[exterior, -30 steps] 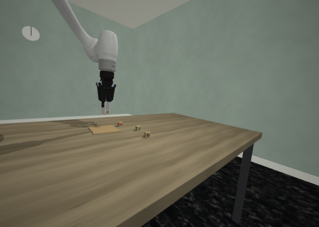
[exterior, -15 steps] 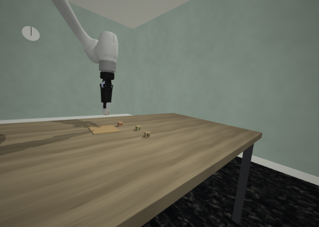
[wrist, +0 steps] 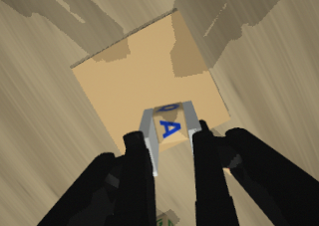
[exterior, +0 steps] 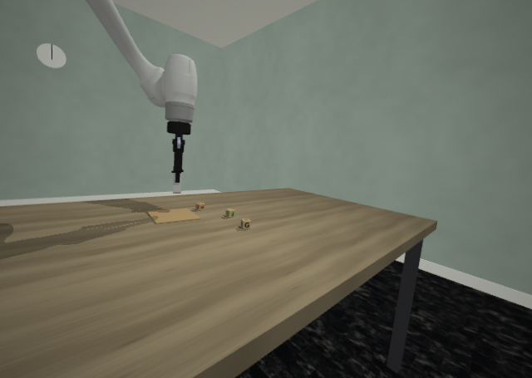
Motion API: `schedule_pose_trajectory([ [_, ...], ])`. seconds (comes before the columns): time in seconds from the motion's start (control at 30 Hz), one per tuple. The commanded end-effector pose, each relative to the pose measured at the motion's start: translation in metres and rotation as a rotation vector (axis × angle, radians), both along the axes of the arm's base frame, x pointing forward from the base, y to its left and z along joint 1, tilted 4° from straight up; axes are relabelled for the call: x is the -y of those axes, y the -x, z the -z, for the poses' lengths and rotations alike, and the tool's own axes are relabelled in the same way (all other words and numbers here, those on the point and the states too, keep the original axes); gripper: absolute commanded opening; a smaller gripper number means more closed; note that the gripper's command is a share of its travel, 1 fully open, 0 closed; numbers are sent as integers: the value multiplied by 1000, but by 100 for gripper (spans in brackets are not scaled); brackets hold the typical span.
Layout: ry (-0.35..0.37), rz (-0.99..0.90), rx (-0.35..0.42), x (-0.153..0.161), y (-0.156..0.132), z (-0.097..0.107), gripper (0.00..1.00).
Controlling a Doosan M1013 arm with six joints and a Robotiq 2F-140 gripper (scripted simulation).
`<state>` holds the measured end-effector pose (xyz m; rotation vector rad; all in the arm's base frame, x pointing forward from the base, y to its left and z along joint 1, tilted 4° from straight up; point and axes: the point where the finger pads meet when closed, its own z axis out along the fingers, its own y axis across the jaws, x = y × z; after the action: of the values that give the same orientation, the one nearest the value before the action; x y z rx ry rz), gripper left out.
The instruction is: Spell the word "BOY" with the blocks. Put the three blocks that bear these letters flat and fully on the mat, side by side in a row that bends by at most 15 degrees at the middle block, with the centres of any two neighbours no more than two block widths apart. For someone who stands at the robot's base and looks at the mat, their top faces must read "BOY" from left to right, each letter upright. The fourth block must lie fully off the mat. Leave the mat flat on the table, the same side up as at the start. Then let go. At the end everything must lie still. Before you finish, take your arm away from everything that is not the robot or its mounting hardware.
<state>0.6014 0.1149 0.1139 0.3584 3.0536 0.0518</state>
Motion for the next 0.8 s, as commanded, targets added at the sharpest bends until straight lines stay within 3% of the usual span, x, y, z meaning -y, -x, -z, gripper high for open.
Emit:
schedule_pose_trajectory([
  [0.0,2,-139,-1,0,2,7,13],
  [0.77,44,-756,17,1,1,17,13],
])
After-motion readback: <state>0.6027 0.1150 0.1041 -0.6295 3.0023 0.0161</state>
